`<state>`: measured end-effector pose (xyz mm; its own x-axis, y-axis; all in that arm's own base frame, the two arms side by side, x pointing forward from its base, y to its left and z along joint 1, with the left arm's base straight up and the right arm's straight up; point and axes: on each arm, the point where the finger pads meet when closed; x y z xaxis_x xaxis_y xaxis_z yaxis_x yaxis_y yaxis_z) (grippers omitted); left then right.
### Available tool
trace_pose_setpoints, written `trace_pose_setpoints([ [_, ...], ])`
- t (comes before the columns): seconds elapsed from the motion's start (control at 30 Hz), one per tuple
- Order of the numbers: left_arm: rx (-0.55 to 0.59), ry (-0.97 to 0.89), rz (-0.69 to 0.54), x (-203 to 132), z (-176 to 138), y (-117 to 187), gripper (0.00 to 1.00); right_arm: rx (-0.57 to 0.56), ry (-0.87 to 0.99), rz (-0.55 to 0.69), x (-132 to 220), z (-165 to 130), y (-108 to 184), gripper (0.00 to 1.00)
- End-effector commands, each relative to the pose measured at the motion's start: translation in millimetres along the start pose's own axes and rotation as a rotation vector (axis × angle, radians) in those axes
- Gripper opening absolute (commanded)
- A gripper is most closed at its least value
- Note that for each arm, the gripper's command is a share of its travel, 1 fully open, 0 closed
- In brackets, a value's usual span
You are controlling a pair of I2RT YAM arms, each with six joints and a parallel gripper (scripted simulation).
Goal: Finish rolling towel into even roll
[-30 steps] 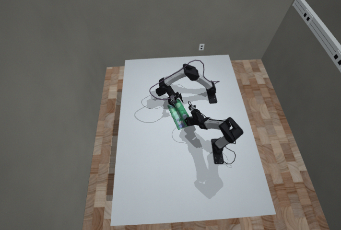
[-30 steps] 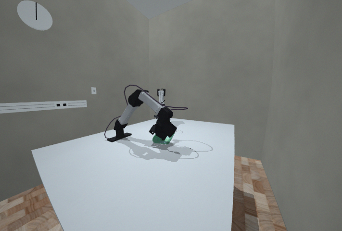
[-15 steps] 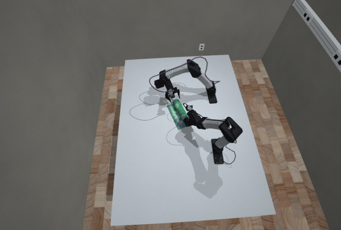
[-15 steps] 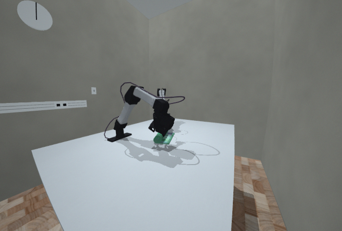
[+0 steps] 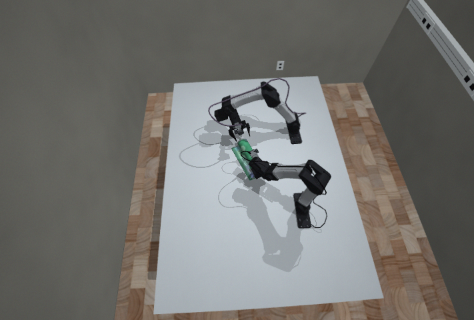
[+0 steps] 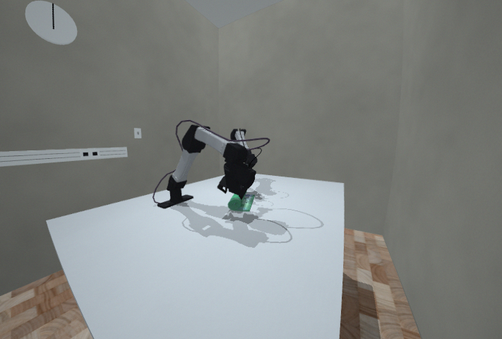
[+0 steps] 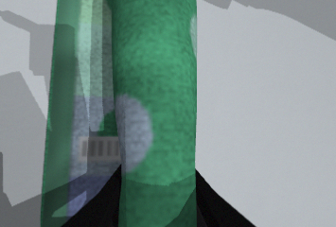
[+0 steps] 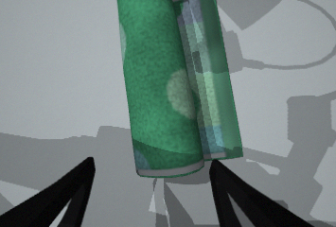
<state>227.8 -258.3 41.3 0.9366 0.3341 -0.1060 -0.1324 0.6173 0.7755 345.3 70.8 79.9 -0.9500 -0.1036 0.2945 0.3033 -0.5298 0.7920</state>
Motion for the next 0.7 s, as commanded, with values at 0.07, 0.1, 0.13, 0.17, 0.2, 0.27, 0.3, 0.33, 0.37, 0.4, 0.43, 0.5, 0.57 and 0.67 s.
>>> trace_pose_setpoints([
  [0.07,-0.028,0.105,-0.187,-7.6,11.4,2.4,0.42,-0.041,0.143,0.007,12.3,13.3,2.9,0.91],
  [0.1,-0.029,0.125,-0.211,-7.7,11.5,2.6,0.42,-0.047,0.166,-0.023,13.8,14.5,1.8,0.91],
  [0.13,-0.03,0.143,-0.233,-7.7,11.7,2.9,0.42,-0.053,0.189,-0.052,15.2,15.7,0.7,0.91],
  [0.17,-0.031,0.162,-0.256,-7.7,11.9,3.1,0.42,-0.059,0.212,-0.082,16.7,16.9,-0.5,0.92],
  [0.2,-0.032,0.18,-0.278,-7.8,12.1,3.3,0.42,-0.065,0.235,-0.112,18.2,18.1,-1.6,0.92],
  [0.27,-0.034,0.214,-0.32,-7.8,12.5,3.8,0.42,-0.077,0.28,-0.17,21.0,20.4,-3.8,0.93],
  [0.3,-0.035,0.231,-0.34,-7.9,12.7,4.0,0.42,-0.083,0.302,-0.198,22.4,21.5,-4.9,0.93],
  [0.33,-0.036,0.246,-0.359,-7.9,12.8,4.2,0.42,-0.088,0.323,-0.225,23.7,22.6,-5.9,0.94],
  [0.37,-0.037,0.261,-0.377,-7.9,13.0,4.4,0.42,-0.093,0.343,-0.251,25.0,23.7,-6.9,0.94],
  [0.4,-0.037,0.261,-0.377,-7.9,13.0,4.4,0.42,-0.093,0.343,-0.251,25.0,23.7,-6.9,0.94],
  [0.43,-0.037,0.261,-0.377,-7.9,13.0,4.4,0.42,-0.093,0.343,-0.251,25.0,23.7,-6.9,0.94],
  [0.5,-0.038,0.289,-0.411,-8.0,13.3,4.8,0.42,-0.103,0.38,-0.298,27.3,25.6,-8.7,0.95],
  [0.57,-0.039,0.313,-0.44,-8.0,13.5,5.1,0.42,-0.111,0.41,-0.338,29.3,27.1,-10.2,0.96],
  [0.67,-0.041,0.342,-0.475,-8.1,13.8,5.4,0.42,-0.119,0.443,-0.38,31.3,28.8,-11.8,0.97],
])
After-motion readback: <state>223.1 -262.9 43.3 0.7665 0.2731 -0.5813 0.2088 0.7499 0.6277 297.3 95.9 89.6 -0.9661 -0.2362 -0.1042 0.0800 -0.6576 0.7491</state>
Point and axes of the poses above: on each arm, the point where the finger pads meet when closed, its own y axis back along the fingers, its own x axis across the jaws, z = x × y, and after that the axes turned 5 degrees about -y, right-handed
